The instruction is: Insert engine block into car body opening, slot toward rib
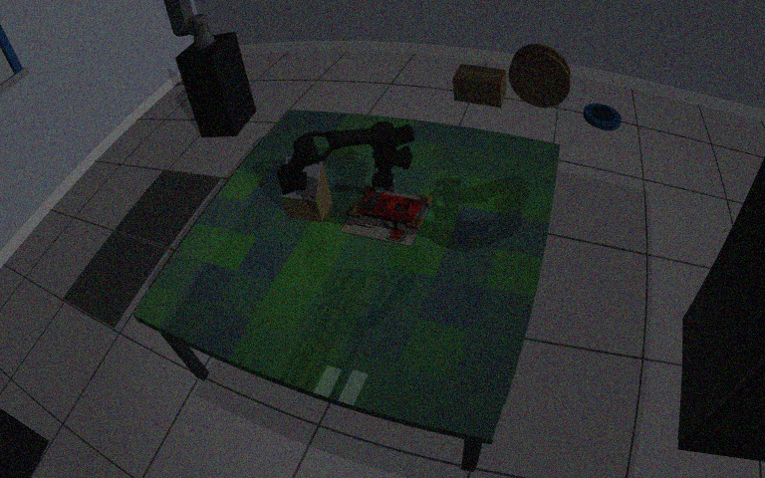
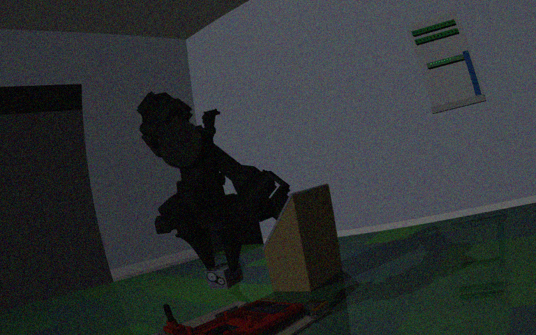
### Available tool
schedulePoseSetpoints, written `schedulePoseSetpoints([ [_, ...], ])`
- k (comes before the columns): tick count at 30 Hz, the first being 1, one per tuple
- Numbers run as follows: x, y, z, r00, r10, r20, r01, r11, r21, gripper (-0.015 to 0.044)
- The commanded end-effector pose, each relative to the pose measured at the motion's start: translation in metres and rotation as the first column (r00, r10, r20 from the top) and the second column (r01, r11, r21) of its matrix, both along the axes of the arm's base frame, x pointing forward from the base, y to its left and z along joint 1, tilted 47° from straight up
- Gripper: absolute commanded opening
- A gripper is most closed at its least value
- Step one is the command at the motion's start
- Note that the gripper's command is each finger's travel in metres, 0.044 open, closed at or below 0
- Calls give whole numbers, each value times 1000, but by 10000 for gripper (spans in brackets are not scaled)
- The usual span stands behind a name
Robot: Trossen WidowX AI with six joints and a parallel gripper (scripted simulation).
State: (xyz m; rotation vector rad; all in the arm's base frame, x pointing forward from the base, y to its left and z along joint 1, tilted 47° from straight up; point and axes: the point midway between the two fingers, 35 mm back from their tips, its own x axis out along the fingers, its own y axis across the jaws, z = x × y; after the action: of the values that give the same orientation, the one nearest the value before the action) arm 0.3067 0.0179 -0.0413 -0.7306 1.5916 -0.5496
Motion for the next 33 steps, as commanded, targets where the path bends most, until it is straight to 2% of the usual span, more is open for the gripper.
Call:
schedulePoseSetpoints([
  [1, 2, 8, 10, 1000, -6, 15, 6, 1000, 8, 0],
  [16, -1, 35, 39, 1000, -6, 8, 6, 1000, 2, 0],
  [24, 3, 30, 33, 976, 154, -156, -151, 988, 30, 0],
  [33, 8, 23, 25, 876, 342, -341, -329, 939, 97, 0],
])
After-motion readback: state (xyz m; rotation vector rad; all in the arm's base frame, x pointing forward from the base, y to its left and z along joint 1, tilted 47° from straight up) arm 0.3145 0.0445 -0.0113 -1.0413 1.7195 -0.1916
